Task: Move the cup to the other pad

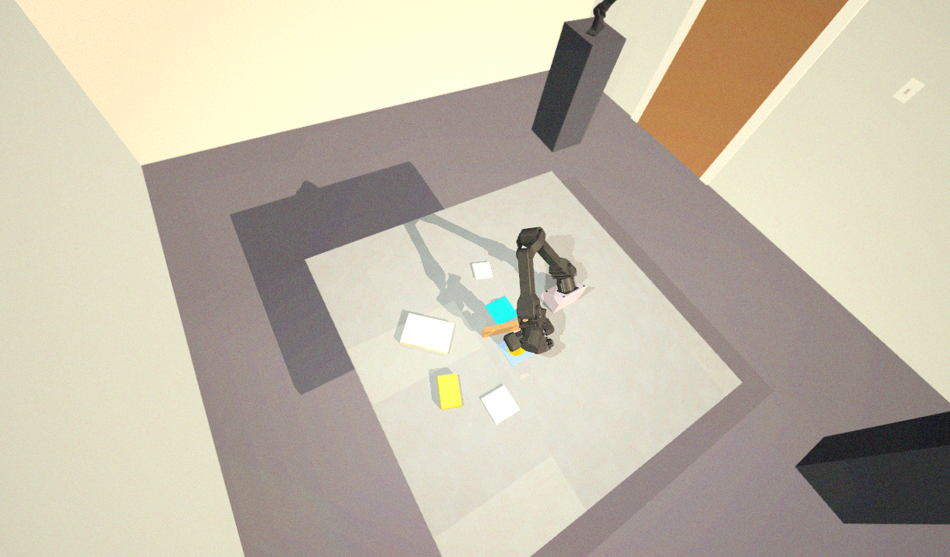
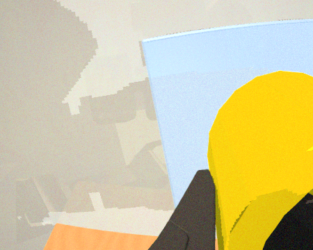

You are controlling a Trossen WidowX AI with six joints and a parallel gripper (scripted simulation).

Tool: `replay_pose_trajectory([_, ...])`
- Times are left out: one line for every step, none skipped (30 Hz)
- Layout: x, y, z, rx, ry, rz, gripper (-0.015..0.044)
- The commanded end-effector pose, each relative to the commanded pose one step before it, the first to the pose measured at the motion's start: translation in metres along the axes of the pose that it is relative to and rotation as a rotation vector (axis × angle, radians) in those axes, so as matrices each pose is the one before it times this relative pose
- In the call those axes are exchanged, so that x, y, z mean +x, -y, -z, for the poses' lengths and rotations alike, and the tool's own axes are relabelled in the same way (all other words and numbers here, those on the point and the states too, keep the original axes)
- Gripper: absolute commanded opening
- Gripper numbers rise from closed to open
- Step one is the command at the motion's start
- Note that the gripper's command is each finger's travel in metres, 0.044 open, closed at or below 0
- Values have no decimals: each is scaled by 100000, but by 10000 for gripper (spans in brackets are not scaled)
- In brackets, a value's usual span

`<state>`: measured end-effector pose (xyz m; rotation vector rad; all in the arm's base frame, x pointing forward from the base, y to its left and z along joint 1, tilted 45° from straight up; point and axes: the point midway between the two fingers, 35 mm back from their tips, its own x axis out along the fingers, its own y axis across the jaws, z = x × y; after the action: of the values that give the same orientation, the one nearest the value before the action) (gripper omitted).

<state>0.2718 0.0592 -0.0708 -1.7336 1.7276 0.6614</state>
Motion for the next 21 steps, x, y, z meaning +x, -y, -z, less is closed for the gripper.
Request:
replay_pose_trajectory([-1379, 177, -189, 436, 728, 149, 0])
replay_pose_trajectory([-392, 21, -20, -28, 7, -1, 0])
replay_pose_trajectory([-369, 17, -17, -25, 2, -2, 0])
replay_pose_trajectory([-368, 16, -17, -24, -2, -2, 0])
replay_pose_trajectory([-370, 15, -16, -23, -7, -2, 0])
replay_pose_trajectory([-371, 14, -15, -22, -11, -2, 0])
replay_pose_trajectory([-343, 13, -14, -19, -14, -2, 0])
replay_pose_trajectory([-341, 12, -13, -18, -18, -2, 0])
replay_pose_trajectory([-342, 12, -11, -17, -21, -2, 0])
replay_pose_trajectory([-343, 12, -10, -16, -25, -2, 0])
replay_pose_trajectory([-344, 11, -8, -15, -28, -2, 0])
replay_pose_trajectory([-345, 9, -6, -14, -32, -2, 0])
replay_pose_trajectory([-345, 7, -4, -13, -35, -2, 0])
replay_pose_trajectory([-347, 3, -1, -13, -38, -2, 0])
replay_pose_trajectory([-288, 4, 1, -10, -34, -1, 0])
replay_pose_trajectory([-279, 4, 2, -9, -35, -1, 0])
replay_pose_trajectory([-271, 8, 2, -8, -36, -1, 0])
replay_pose_trajectory([-211, 12, 1, -5, -29, 0, 0])
replay_pose_trajectory([-129, 18, 1, -3, -19, 0, 0])
replay_pose_trajectory([-33, 19, -3, 0, -5, 1, 0])
replay_pose_trajectory([-7, 20, -9, 1, -1, 1, 0])
